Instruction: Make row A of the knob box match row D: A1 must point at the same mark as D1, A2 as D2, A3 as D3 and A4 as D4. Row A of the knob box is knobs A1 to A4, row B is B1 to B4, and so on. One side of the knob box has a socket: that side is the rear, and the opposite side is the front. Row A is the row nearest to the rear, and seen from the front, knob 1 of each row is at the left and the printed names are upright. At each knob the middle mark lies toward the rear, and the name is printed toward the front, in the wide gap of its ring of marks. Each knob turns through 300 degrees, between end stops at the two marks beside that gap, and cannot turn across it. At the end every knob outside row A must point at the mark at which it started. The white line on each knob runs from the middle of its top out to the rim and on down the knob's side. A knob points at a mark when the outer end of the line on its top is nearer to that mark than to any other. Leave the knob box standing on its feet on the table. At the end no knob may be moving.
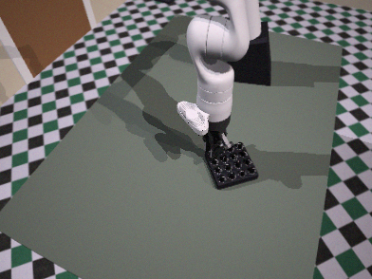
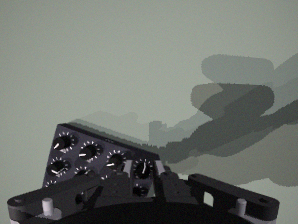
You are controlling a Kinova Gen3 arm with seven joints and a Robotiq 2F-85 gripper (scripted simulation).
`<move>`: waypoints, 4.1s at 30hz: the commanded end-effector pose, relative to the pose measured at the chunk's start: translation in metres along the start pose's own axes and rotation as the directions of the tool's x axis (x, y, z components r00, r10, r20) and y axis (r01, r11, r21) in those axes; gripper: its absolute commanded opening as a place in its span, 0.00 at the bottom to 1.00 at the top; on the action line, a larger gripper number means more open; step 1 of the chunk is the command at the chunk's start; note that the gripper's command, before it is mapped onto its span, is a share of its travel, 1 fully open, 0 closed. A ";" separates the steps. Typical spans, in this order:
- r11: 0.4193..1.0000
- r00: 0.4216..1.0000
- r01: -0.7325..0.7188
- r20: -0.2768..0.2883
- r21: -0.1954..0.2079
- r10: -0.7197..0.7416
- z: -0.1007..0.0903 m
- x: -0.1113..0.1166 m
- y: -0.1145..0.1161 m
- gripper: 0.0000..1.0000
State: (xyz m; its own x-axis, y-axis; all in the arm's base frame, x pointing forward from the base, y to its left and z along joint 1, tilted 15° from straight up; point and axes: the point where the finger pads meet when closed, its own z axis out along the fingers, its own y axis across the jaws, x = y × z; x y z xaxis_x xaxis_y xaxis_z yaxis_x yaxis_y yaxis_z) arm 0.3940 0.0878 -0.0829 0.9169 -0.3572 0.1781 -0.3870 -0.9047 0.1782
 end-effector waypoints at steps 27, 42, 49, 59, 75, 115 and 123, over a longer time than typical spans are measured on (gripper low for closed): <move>1.000 1.000 0.000 -0.001 0.002 0.000 -0.033 0.000 -0.001 0.19; 1.000 1.000 0.000 -0.001 0.002 0.000 -0.039 0.000 -0.001 0.19; 1.000 1.000 0.000 -0.001 0.002 0.000 -0.039 0.000 -0.001 1.00; 1.000 1.000 0.001 -0.001 0.002 -0.001 -0.075 0.000 -0.001 1.00; 1.000 1.000 0.001 -0.001 0.002 -0.001 -0.148 0.000 -0.001 1.00; 1.000 1.000 0.001 -0.001 0.002 -0.001 -0.152 0.000 -0.001 1.00; 1.000 1.000 0.001 -0.001 0.002 -0.001 -0.152 0.000 -0.001 1.00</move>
State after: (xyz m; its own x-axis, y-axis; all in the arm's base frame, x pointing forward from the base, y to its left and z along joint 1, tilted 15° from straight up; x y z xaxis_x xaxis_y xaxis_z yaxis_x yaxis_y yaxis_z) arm 0.3793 0.1233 0.0634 0.9171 -0.3567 0.1782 -0.3865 -0.9050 0.1775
